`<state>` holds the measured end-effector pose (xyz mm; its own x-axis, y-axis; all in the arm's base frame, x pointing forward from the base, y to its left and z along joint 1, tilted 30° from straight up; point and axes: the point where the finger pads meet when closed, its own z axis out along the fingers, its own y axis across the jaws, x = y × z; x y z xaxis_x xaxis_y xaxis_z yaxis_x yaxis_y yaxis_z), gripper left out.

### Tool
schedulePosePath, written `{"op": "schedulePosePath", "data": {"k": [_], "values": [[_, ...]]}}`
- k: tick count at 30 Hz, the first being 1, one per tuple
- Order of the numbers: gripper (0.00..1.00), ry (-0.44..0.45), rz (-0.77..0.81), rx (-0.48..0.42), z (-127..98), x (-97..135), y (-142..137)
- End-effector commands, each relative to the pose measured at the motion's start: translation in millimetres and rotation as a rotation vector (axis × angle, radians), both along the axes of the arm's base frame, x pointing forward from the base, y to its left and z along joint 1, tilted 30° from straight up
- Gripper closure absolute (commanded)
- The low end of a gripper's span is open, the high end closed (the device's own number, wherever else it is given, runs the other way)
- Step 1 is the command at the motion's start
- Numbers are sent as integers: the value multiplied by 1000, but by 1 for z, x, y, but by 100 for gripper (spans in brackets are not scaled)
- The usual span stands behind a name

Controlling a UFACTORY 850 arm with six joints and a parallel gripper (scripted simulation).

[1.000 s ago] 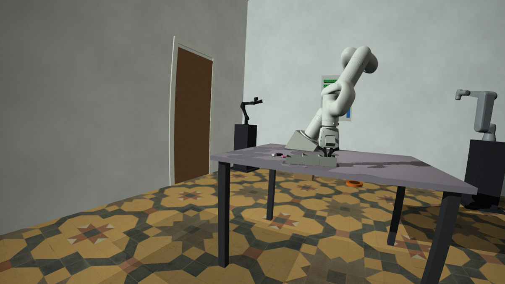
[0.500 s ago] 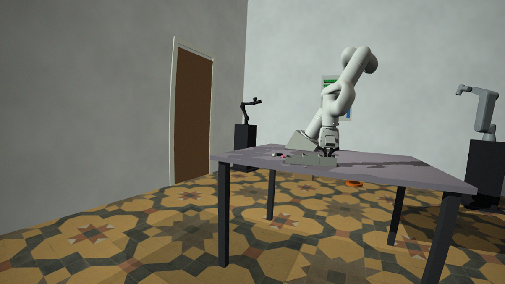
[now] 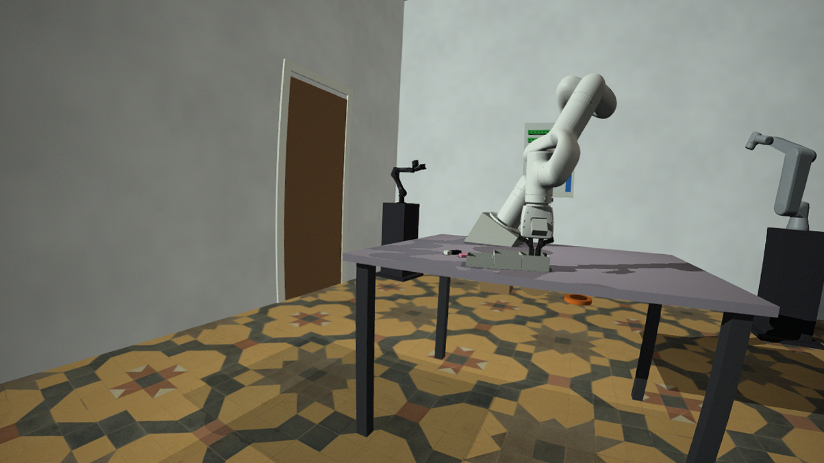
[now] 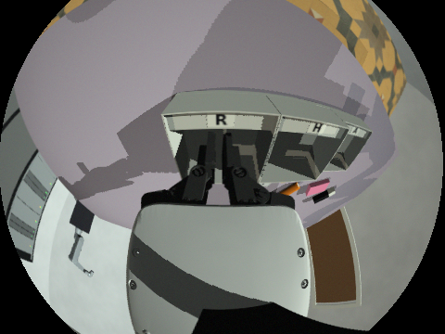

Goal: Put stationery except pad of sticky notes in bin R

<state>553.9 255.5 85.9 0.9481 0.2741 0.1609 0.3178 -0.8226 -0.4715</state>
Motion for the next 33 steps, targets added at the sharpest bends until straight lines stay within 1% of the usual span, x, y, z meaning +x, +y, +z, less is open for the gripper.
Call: {"op": "schedulePosePath", "data": {"k": [1,16,23,29,31,33], "values": [[93,-1,0,0,4,1,-2],[93,-1,0,0,19,1,-11],[93,-1,0,0,44,0,-25],[93,-1,0,0,45,0,-26],[93,-1,0,0,60,0,-34],[93,-1,0,0,60,0,-34]]}}
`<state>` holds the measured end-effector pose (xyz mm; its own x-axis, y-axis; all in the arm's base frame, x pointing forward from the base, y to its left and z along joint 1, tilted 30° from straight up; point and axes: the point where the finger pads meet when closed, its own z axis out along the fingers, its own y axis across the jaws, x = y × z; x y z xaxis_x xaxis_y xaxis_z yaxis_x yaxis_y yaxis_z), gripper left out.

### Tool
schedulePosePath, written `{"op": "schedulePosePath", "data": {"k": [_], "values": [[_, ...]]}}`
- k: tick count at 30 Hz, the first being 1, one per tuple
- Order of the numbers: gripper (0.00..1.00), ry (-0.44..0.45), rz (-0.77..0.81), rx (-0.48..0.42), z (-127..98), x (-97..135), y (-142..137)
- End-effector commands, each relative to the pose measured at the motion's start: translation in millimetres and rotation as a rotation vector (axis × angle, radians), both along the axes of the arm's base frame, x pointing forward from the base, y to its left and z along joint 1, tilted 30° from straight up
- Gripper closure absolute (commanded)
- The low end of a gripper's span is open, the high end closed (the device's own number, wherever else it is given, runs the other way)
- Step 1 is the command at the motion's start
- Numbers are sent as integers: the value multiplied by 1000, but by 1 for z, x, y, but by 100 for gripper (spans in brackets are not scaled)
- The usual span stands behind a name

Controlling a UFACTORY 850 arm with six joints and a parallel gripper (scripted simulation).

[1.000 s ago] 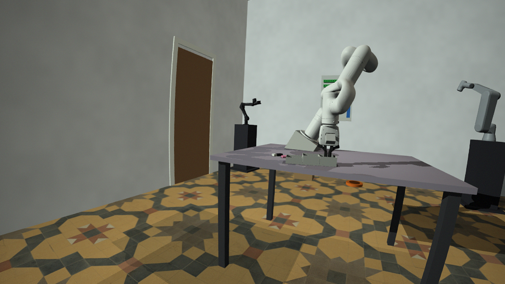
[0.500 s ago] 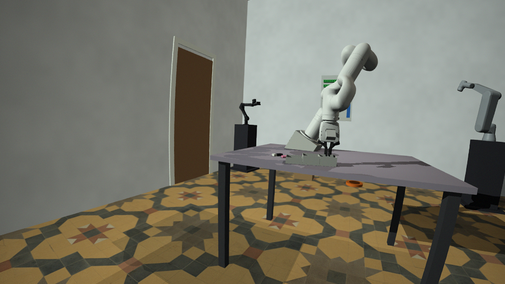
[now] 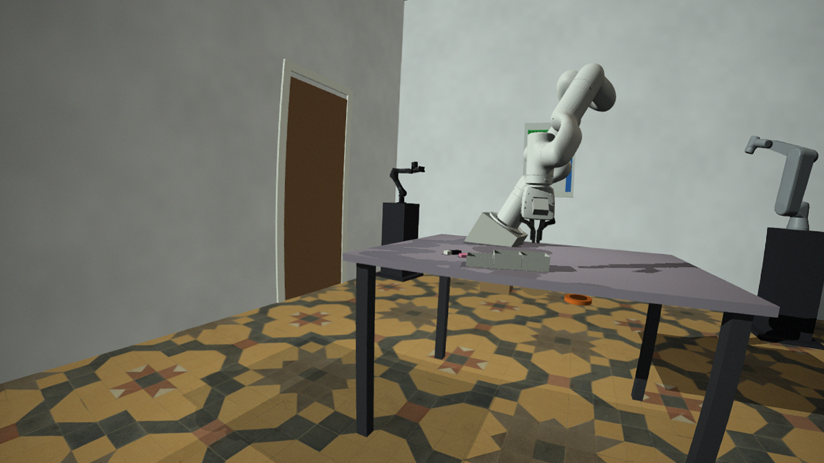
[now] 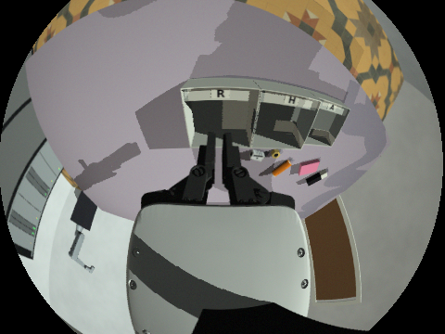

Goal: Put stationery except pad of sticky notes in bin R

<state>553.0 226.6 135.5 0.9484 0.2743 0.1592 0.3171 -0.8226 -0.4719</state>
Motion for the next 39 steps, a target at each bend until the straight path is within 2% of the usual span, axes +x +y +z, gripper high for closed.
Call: {"op": "schedulePosePath", "data": {"k": [1,13,25,26,32,34,35,39], "values": [[93,-3,-1,0,17,1,-9],[93,-3,-1,0,104,1,-59],[93,-3,-1,0,104,1,-59],[62,22,-44,0,98,-1,-64],[62,128,-228,1,59,-10,-95],[62,128,-228,1,59,-10,-95],[62,175,-309,1,53,-11,-100],[62,224,-396,2,27,-17,-120]]}}
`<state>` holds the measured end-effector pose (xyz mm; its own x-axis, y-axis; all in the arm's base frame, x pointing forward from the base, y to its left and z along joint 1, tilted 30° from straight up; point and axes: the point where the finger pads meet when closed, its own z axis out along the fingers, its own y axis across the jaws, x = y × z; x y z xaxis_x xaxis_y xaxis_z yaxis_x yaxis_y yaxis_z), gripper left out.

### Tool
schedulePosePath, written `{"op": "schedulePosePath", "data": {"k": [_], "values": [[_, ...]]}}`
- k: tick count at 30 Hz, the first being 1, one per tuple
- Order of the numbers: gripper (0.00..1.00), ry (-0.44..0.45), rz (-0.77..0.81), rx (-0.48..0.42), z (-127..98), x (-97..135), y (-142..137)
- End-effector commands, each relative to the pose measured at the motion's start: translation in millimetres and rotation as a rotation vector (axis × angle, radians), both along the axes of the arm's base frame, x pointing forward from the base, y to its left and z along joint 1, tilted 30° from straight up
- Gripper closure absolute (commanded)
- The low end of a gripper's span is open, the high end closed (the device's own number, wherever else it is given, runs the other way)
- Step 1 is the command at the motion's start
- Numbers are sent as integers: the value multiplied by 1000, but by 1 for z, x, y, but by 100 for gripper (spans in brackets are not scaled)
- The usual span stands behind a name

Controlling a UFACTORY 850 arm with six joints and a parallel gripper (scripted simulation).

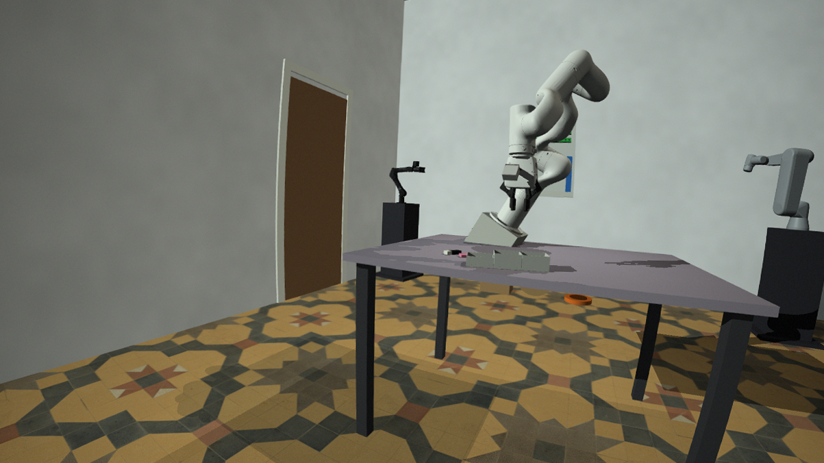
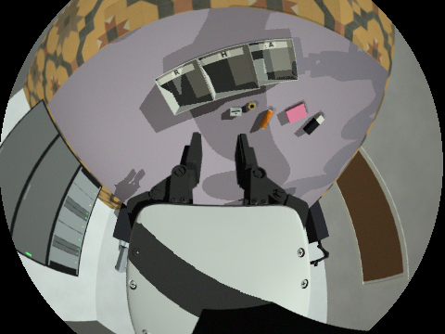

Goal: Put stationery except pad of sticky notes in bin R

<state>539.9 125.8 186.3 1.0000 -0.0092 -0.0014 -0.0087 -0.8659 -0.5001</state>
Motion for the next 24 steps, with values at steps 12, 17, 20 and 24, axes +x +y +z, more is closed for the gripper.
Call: {"op": "schedulePosePath", "data": {"k": [12,17,20,24], "values": [[62,220,-384,-1,-88,-20,-71],[62,229,-399,-1,-120,-27,-96],[62,229,-399,-1,-139,-32,-111],[62,229,-399,-1,-165,-38,-132]]}}
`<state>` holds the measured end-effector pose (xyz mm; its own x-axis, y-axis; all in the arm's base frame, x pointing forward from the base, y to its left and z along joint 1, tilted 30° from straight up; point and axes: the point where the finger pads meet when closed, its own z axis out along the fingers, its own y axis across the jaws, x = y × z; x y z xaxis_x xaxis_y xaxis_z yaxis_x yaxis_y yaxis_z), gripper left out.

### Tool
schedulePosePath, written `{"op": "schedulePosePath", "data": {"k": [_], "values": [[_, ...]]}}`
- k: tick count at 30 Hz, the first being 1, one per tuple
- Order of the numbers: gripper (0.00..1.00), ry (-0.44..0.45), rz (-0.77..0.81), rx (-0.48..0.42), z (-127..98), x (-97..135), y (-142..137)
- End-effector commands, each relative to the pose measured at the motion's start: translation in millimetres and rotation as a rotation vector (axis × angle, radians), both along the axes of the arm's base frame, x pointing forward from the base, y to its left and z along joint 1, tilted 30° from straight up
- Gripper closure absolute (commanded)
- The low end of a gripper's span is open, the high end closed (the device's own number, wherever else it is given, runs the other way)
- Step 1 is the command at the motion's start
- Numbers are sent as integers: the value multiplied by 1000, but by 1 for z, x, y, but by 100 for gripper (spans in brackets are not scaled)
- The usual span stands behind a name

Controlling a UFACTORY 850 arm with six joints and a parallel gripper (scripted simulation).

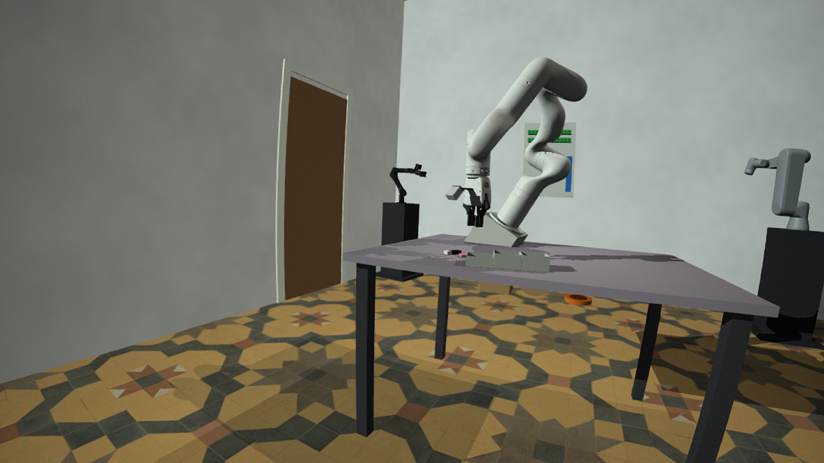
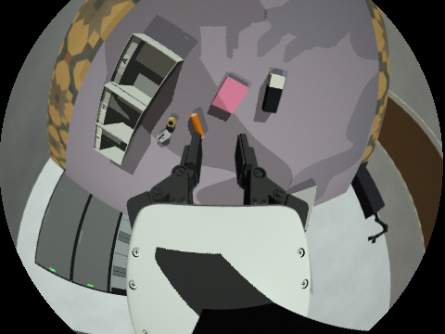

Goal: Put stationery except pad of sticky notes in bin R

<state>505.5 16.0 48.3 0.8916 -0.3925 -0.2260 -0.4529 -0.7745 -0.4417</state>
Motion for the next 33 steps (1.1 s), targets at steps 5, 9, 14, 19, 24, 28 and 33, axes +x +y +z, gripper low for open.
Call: {"op": "schedulePosePath", "data": {"k": [5,9,14,19,24,28,33], "values": [[62,-6,-2,2,-46,-8,-37],[62,-6,-2,2,-72,-14,-58],[62,-6,-2,2,-79,-16,-68],[62,-6,-2,2,-78,-15,-66],[62,-6,-2,2,-77,-15,-64],[62,-6,-2,2,-76,-15,-62],[62,-6,-2,2,-75,-15,-61]]}}
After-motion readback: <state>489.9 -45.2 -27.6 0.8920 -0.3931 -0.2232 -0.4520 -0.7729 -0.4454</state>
